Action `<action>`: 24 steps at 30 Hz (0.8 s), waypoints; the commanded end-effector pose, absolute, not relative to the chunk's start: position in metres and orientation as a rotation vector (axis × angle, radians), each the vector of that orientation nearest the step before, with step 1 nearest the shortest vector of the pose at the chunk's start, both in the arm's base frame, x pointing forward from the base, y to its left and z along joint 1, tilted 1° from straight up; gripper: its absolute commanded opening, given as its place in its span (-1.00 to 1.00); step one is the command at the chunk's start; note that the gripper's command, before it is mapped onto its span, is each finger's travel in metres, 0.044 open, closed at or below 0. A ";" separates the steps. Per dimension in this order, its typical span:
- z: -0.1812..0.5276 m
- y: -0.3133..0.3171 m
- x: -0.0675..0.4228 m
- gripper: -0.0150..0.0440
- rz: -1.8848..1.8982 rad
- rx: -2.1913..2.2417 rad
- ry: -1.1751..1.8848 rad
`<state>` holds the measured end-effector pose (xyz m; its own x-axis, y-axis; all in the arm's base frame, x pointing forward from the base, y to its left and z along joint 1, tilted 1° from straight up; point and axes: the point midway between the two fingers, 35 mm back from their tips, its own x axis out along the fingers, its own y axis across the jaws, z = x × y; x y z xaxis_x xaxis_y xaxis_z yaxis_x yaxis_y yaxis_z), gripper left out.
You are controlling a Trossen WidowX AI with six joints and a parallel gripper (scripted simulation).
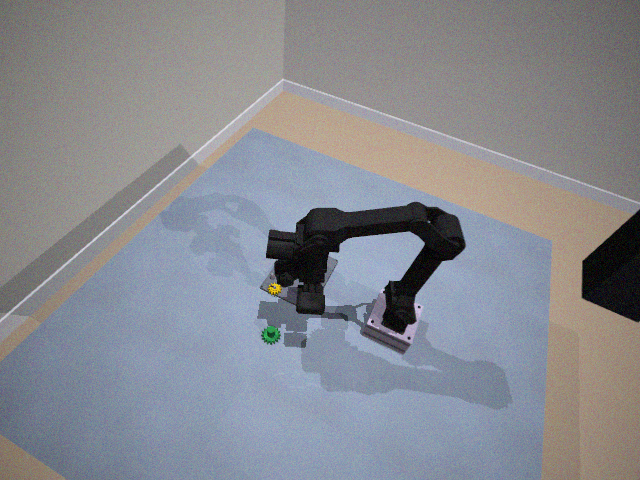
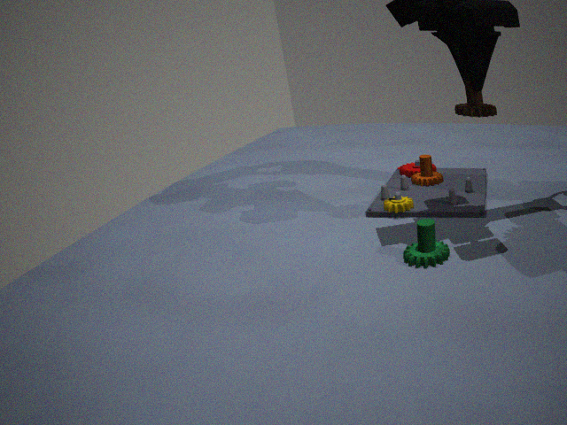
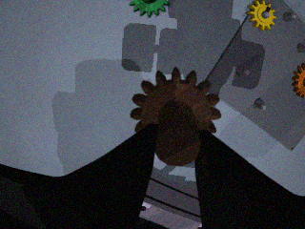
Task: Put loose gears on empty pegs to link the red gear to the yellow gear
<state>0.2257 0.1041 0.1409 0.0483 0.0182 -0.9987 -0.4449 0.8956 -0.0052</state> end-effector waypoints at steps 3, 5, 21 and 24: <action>0.137 0.098 0.239 -0.49 0.367 -0.356 1.492; 0.136 0.096 0.243 -0.49 0.369 -0.358 1.489; 0.122 0.075 0.279 -0.49 0.368 -0.361 1.483; 0.119 0.070 0.286 -0.49 0.366 -0.361 1.483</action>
